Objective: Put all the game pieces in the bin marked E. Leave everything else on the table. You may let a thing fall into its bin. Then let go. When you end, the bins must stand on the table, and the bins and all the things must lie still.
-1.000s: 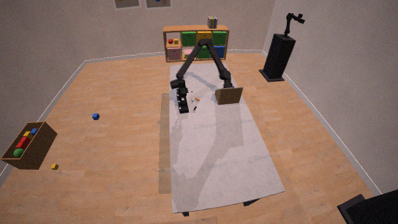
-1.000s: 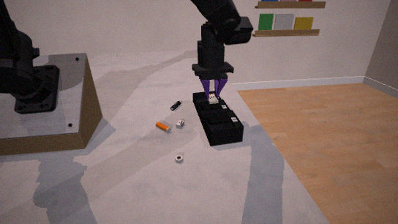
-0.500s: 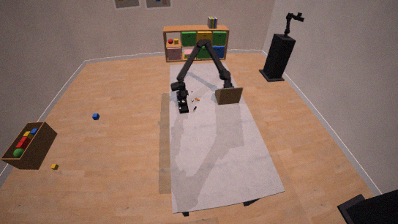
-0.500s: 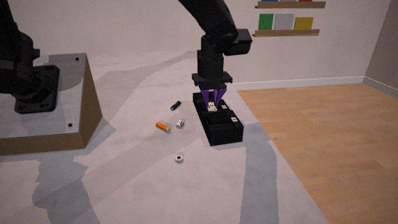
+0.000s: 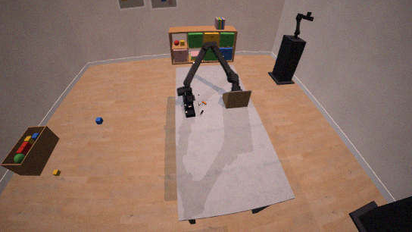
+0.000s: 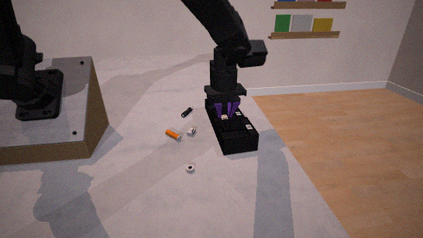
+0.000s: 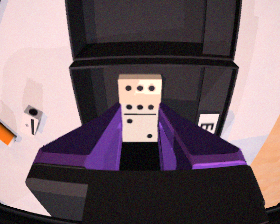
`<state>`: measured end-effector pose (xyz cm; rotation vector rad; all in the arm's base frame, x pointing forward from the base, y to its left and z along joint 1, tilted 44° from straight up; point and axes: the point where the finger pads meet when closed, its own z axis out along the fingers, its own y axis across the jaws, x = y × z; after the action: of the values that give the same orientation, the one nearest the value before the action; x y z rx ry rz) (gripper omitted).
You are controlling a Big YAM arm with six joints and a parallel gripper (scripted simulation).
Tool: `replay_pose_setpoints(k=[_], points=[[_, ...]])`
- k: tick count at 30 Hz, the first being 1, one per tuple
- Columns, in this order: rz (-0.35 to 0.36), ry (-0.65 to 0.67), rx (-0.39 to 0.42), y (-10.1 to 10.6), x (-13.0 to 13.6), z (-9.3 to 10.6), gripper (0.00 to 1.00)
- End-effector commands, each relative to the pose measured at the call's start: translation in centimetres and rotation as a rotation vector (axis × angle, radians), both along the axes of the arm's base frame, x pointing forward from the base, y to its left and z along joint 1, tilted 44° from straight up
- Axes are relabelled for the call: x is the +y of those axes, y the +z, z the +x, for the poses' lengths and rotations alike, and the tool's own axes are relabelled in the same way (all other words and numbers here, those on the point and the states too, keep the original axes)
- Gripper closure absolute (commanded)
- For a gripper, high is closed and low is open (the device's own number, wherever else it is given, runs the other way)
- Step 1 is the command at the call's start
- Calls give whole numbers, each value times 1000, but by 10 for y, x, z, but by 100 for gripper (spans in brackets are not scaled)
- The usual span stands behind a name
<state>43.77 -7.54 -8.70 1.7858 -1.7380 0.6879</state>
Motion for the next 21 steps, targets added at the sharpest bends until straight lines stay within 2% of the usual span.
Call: replay_pose_setpoints(k=[1,9,10,21], points=[[4,15,-21,7,5,11,80],[4,15,-21,7,5,11,80],[4,15,-21,7,5,11,70],[4,15,-21,7,5,10,70]])
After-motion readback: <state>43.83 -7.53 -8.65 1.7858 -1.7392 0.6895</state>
